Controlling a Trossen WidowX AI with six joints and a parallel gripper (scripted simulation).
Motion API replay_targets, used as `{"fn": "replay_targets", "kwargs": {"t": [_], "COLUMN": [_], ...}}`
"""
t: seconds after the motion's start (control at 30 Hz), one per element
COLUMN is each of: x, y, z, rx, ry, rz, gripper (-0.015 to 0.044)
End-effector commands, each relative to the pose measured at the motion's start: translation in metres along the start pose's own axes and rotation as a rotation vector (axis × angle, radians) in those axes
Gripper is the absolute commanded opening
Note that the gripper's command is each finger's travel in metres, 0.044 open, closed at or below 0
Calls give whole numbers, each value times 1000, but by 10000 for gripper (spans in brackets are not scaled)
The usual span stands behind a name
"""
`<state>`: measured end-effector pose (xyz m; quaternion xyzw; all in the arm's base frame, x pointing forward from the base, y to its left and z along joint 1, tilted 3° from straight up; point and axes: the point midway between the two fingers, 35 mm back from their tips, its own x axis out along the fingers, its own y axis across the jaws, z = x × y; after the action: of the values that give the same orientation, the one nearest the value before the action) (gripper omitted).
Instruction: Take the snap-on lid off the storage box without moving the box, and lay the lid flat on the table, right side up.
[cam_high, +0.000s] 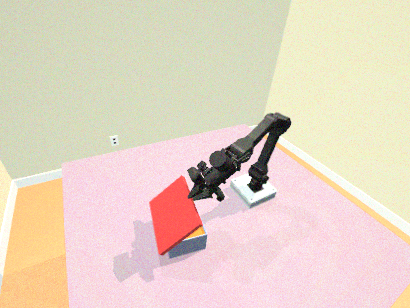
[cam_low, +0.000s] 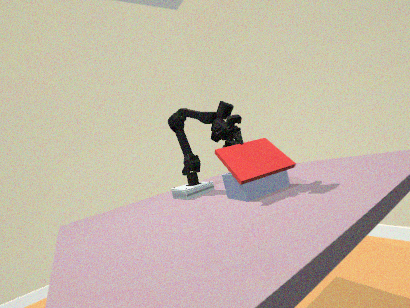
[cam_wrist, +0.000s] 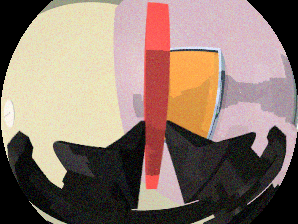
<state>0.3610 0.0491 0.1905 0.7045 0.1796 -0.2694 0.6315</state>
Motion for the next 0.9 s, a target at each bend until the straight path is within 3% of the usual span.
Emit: {"fn": "replay_targets", "kwargs": {"t": [0.0,0.87], "x": [-4,-26], "y": [11,37], "z": [-1,-1], "rx": [-2,-2], "ry": [3,2], "rz": [15,15], "gripper": [0,0]}}
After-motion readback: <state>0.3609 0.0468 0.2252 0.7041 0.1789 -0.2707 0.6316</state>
